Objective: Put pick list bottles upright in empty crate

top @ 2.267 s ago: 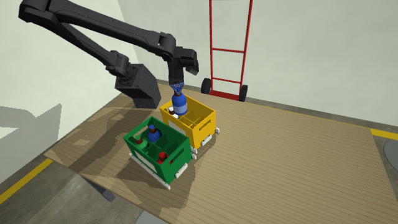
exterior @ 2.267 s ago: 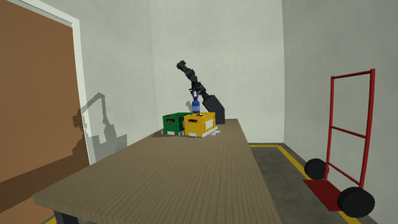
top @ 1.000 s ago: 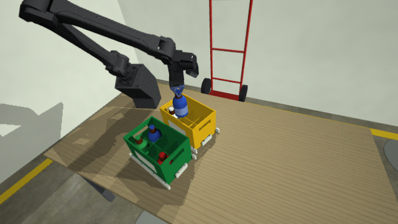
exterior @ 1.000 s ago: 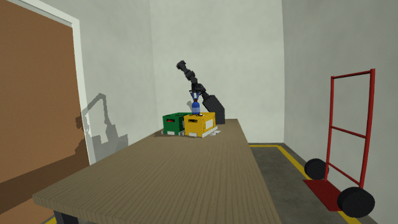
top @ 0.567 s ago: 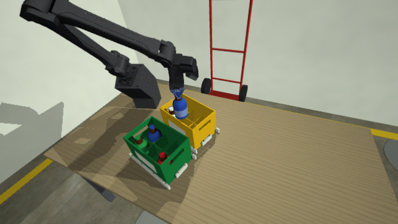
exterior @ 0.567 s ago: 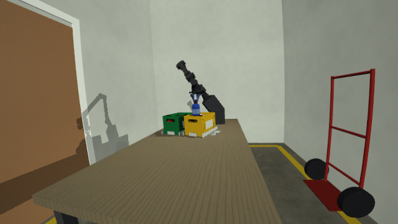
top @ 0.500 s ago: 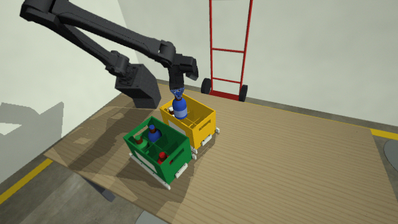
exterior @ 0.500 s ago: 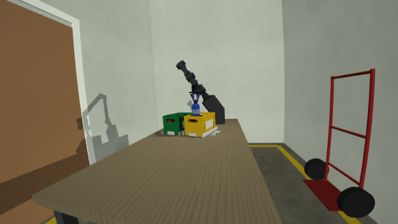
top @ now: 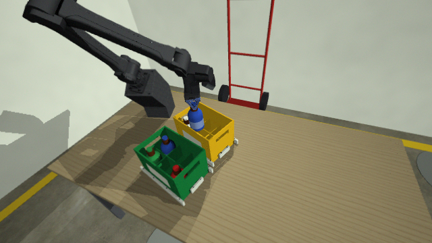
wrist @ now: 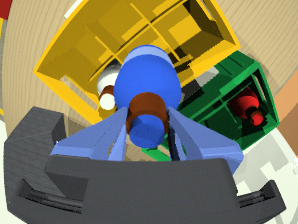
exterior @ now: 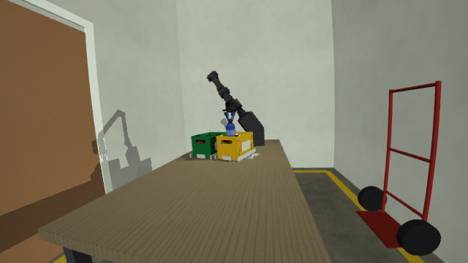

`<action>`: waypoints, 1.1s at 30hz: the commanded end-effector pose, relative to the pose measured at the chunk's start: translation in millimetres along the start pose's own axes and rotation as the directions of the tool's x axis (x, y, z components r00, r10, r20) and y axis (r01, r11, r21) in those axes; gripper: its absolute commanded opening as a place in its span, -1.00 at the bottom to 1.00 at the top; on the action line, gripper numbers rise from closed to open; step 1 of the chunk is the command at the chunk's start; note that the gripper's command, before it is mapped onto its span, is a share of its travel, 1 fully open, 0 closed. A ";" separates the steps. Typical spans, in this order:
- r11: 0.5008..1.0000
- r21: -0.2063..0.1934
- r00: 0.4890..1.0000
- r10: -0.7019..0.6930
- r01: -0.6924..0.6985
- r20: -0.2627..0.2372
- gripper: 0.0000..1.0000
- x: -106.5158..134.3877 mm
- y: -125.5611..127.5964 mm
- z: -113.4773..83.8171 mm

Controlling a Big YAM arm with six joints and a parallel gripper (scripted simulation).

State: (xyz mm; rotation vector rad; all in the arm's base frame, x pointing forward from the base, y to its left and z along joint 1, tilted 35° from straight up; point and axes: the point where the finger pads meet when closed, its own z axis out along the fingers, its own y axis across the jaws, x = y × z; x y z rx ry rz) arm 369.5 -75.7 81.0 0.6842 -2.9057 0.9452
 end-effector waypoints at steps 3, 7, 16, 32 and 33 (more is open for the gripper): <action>1.000 0.014 0.999 0.003 -0.004 0.033 -1.00 -16.6 -10.6 -4.3; 1.000 0.009 1.000 0.009 -0.009 0.015 -1.00 -1.3 -7.4 4.7; 1.000 0.010 1.000 0.010 -0.010 0.017 -1.00 -5.1 -9.8 12.5; 1.000 0.011 1.000 0.012 -0.013 0.020 -1.00 -4.8 -10.2 26.5; 1.000 0.011 1.000 0.012 -0.013 0.020 -1.00 -4.8 -10.2 26.5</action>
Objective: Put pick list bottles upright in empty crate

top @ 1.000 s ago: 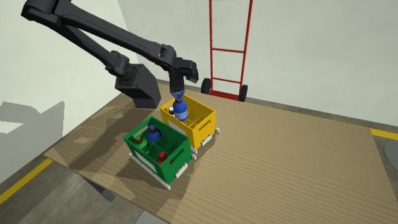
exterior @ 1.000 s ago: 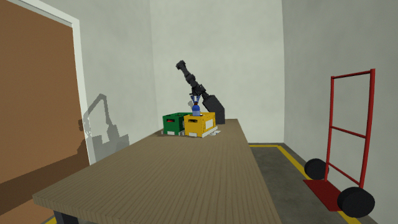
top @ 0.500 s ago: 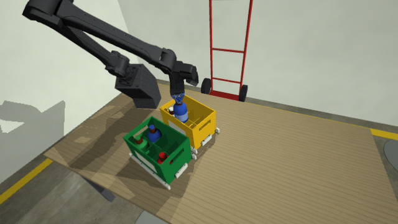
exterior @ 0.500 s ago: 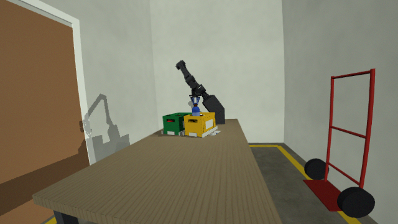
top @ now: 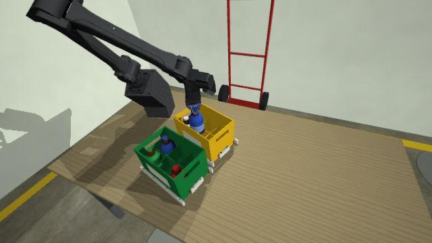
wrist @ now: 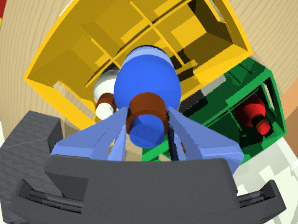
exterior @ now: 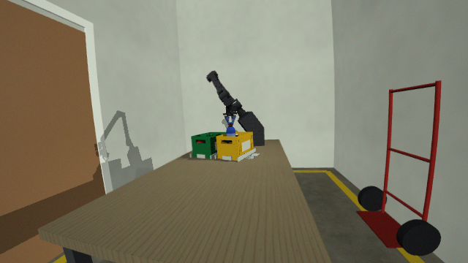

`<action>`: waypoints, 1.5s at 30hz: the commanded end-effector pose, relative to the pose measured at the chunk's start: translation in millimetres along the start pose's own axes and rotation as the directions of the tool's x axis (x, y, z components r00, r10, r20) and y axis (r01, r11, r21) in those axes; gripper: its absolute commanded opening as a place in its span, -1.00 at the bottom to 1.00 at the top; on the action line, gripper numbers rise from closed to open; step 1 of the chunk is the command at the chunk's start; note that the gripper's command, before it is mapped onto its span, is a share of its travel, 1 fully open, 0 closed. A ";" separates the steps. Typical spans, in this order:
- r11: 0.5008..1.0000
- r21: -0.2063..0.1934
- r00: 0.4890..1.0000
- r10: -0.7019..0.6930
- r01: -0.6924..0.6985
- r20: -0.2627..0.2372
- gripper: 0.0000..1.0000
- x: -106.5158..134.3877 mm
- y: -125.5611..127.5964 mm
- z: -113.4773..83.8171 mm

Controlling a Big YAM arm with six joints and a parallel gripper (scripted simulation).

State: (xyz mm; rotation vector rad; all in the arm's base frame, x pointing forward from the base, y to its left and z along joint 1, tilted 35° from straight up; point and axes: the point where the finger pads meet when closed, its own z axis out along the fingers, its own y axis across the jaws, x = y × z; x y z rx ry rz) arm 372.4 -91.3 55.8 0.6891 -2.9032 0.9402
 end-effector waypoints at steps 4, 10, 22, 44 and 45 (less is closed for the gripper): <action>1.000 0.016 1.000 0.003 -0.004 0.029 -1.00 -14.4 -10.4 -1.8; 1.000 0.016 1.000 0.004 -0.005 0.028 -1.00 -8.9 -8.8 3.5; 1.000 0.018 0.999 -0.002 0.002 0.033 -1.00 -17.2 -9.4 12.9; 1.000 0.016 1.000 0.008 -0.008 0.022 -1.00 -6.6 -10.1 35.4; 1.000 0.014 1.000 -0.002 0.001 0.023 -1.00 -10.7 -7.7 37.0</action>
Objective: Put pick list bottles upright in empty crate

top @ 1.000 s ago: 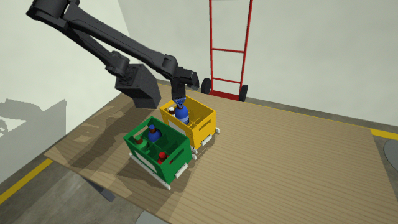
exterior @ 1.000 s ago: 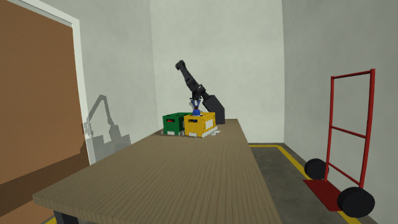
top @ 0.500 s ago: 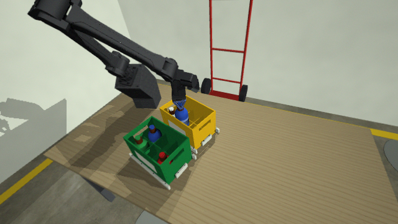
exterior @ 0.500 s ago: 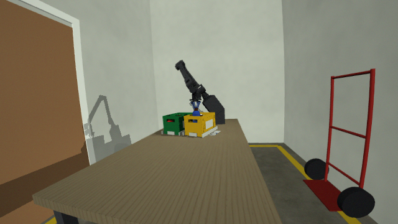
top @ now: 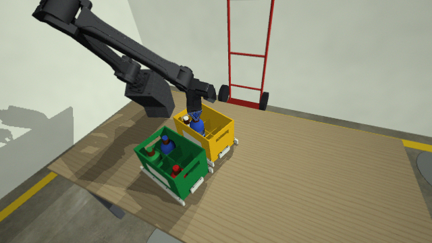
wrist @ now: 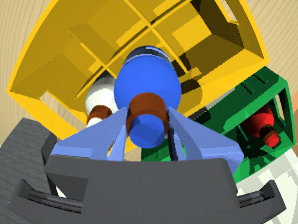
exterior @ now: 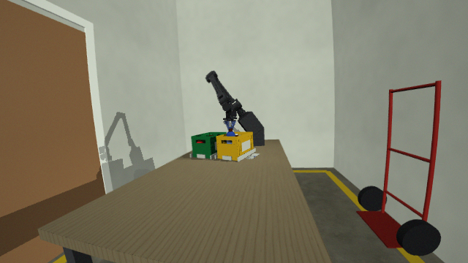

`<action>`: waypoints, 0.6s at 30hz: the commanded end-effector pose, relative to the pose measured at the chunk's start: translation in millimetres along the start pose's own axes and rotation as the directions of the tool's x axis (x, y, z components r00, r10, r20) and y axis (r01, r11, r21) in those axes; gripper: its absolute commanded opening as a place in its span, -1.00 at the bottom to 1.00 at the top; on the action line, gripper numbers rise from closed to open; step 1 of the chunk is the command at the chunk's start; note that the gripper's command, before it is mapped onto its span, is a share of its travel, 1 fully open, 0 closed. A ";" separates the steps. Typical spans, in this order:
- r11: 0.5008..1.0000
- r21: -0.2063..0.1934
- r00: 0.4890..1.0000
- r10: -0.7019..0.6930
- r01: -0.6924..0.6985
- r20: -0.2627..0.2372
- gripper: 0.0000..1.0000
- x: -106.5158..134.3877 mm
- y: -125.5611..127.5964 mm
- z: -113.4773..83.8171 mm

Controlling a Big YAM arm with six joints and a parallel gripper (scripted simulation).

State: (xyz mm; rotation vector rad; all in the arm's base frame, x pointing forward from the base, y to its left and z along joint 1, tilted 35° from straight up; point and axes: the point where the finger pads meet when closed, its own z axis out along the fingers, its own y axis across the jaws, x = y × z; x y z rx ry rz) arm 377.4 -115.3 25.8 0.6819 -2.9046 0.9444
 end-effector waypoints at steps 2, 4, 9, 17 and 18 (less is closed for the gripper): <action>1.000 0.008 1.000 -0.009 0.009 0.020 -1.00 -10.7 -3.1 2.1; 1.000 0.009 1.000 0.006 -0.007 0.015 -1.00 -4.4 -7.2 4.8; 1.000 0.020 0.999 -0.007 0.006 0.038 -1.00 -17.0 -7.3 0.4; 1.000 0.011 1.000 -0.007 0.007 0.022 -1.00 -10.0 -4.1 13.6; 1.000 0.008 1.000 -0.015 0.014 0.020 -1.00 -10.8 -1.3 15.7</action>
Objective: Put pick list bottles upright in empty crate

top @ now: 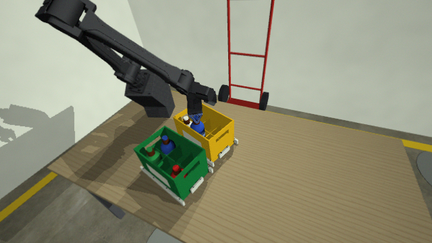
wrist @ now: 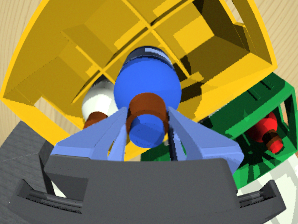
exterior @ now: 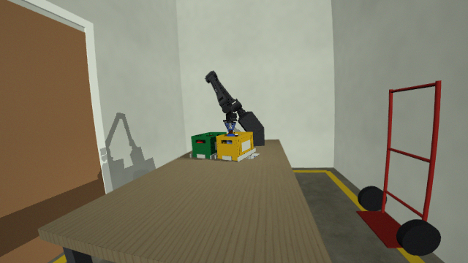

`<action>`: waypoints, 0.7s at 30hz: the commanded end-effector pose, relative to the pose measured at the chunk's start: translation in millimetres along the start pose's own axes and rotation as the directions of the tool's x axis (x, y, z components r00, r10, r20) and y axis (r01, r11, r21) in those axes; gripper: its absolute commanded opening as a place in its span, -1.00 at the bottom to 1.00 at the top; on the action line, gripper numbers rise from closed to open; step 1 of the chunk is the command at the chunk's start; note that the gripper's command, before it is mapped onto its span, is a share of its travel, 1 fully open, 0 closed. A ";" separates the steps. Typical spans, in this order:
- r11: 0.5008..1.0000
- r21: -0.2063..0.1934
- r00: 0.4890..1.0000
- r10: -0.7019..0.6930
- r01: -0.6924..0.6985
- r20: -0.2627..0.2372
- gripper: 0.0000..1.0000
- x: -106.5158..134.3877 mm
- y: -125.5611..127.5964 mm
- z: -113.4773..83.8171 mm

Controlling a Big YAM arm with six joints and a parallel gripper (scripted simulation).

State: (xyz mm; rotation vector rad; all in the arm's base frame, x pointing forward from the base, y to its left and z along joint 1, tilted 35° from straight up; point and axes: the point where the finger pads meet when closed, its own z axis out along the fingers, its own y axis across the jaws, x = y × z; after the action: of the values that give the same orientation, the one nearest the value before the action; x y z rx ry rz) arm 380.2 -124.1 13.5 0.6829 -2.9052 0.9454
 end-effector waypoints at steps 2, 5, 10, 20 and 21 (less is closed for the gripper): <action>1.000 0.003 1.000 -0.008 0.008 0.011 -1.00 -5.6 -1.3 5.3; 1.000 0.009 1.000 0.006 -0.006 0.012 -1.00 -0.6 -5.6 4.8; 1.000 0.015 1.000 0.004 -0.005 0.025 -1.00 -14.5 -10.7 7.7; 1.000 0.017 1.000 -0.002 0.001 0.029 -1.00 -6.8 -5.5 11.0; 1.000 0.018 1.000 0.003 -0.003 0.027 -1.00 -4.1 -6.6 11.2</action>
State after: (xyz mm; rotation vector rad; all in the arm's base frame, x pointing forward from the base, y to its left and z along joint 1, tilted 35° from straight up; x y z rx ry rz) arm 383.3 -132.3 -1.2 0.6905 -2.9081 0.9447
